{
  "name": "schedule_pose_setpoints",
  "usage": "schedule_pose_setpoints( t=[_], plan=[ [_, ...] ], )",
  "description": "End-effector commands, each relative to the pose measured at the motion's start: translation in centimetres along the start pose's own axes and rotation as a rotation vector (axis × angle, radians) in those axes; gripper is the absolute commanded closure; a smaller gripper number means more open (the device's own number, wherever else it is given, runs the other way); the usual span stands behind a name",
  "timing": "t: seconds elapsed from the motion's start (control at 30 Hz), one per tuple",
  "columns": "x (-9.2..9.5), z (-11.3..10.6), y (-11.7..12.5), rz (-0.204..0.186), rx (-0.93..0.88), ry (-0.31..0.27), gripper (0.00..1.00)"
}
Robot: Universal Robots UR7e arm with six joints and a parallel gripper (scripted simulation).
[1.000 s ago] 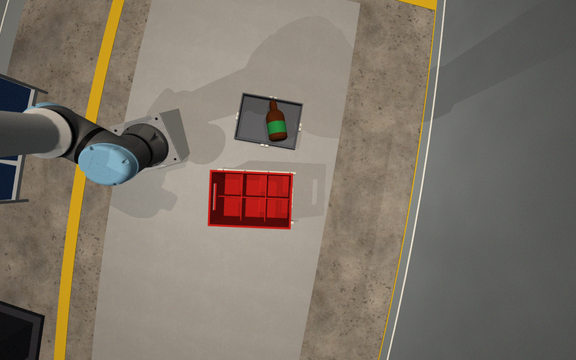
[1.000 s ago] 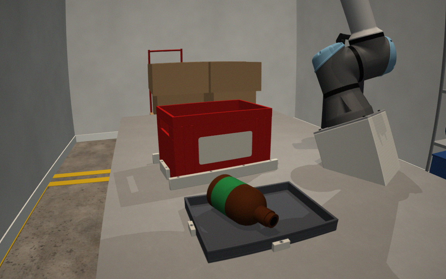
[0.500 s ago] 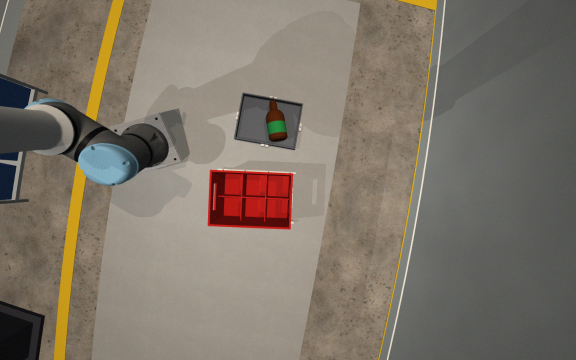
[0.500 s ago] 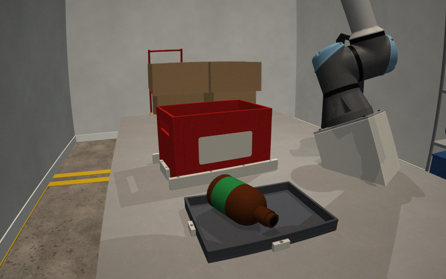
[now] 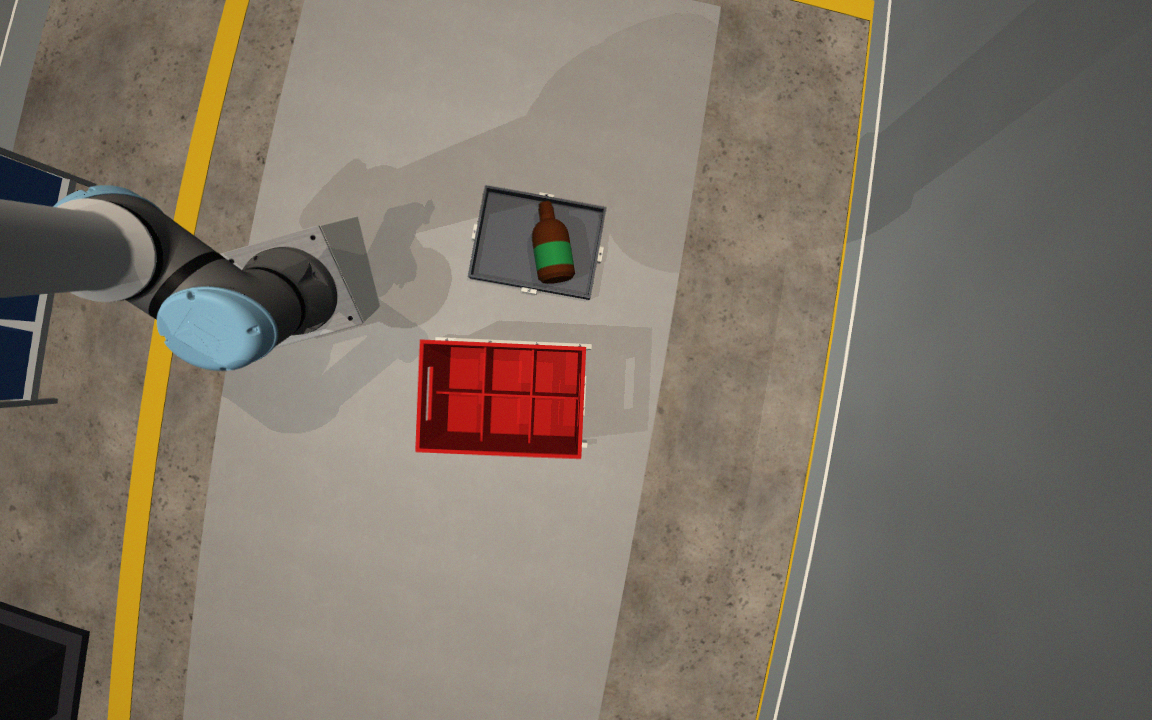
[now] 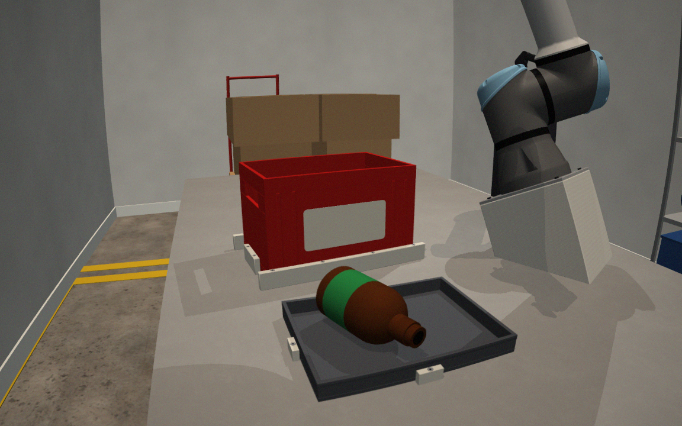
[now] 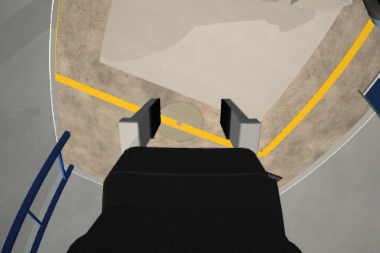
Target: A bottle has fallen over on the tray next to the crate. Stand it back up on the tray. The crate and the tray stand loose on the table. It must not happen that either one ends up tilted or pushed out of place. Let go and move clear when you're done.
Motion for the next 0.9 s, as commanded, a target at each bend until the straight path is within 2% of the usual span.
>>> schedule_pose_setpoints(
  t=[0.0,0.07,0.1,0.2,0.23,0.3,0.33,0.43,0.53,0.67,0.73,0.83,0.87],
  plan=[
    [-3.6,0.9,-2.6,0.019,-0.008,0.025,0.0],
    [-6.0,1.8,-4.0,0.025,-0.014,0.046,0.0],
    [-6.0,1.8,-4.0,0.026,-0.014,0.047,0.0],
    [-9.4,3.2,-5.8,0.033,-0.022,0.078,0.0],
    [-9.8,3.4,-5.9,0.034,-0.023,0.081,0.0],
    [-12.2,4.6,-7.0,0.038,-0.028,0.103,0.0],
    [-12.3,4.6,-7.0,0.038,-0.028,0.104,0.0],
    [-15.7,6.5,-8.3,0.043,-0.036,0.136,0.0],
    [-16.0,6.7,-8.4,0.043,-0.036,0.139,0.0],
    [-20.7,9.7,-9.6,0.047,-0.046,0.185,0.0],
    [-21.8,10.5,-9.8,0.048,-0.049,0.197,0.0],
    [-25.0,12.9,-10.1,0.048,-0.055,0.229,0.0],
    [-25.1,13.0,-10.1,0.048,-0.055,0.23,0.0]
  ],
)
Point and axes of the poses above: the point where the finger pads meet when closed, its own x axis back along the fingers, its own y axis across the jaws, z = x × y, the point moved 6 cm from there along x, back along the fingers, and after that the axes turned 10 degrees about -x, right-handed, at the moved point
